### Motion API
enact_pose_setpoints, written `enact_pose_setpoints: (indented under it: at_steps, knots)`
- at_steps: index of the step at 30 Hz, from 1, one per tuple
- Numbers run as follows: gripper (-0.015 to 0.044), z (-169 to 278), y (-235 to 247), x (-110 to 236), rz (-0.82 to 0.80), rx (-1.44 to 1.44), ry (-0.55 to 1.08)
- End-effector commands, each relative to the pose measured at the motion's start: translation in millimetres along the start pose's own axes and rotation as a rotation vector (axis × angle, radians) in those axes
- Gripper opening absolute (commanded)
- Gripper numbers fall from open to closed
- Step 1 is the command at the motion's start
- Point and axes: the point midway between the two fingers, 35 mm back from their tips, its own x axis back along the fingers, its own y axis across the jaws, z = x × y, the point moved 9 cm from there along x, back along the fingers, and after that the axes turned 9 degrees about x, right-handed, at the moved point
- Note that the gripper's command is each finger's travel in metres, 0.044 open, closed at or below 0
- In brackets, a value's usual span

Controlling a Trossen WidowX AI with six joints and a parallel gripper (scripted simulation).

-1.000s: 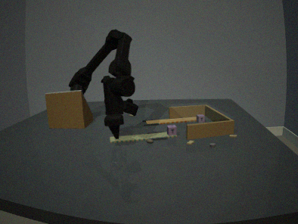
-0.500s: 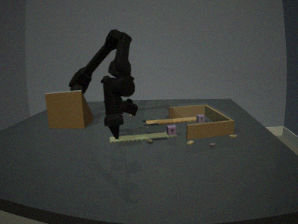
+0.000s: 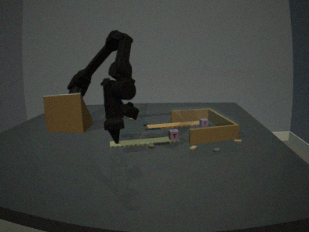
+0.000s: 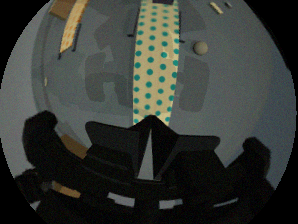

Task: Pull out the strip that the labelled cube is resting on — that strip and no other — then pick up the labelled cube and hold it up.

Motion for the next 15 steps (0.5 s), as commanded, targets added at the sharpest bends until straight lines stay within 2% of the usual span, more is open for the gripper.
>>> enact_pose_setpoints:
  at_steps: [1, 3, 8, 13, 15]
  knots:
    - [0.0000, 5.1, 4.0, -5.8, -0.017, -0.007, 0.028]
    - [0.0000, 5.1, 4.0, -5.8, -0.017, -0.007, 0.028]
    - [0.0000, -4.4, -3.0, 40.4, -0.014, -0.006, 0.027]
    - [0.0000, -4.6, -3.1, 42.9, -0.015, -0.007, 0.029]
    - [0.0053, -14.8, -5.4, 40.8, -0.015, -0.011, 0.028]
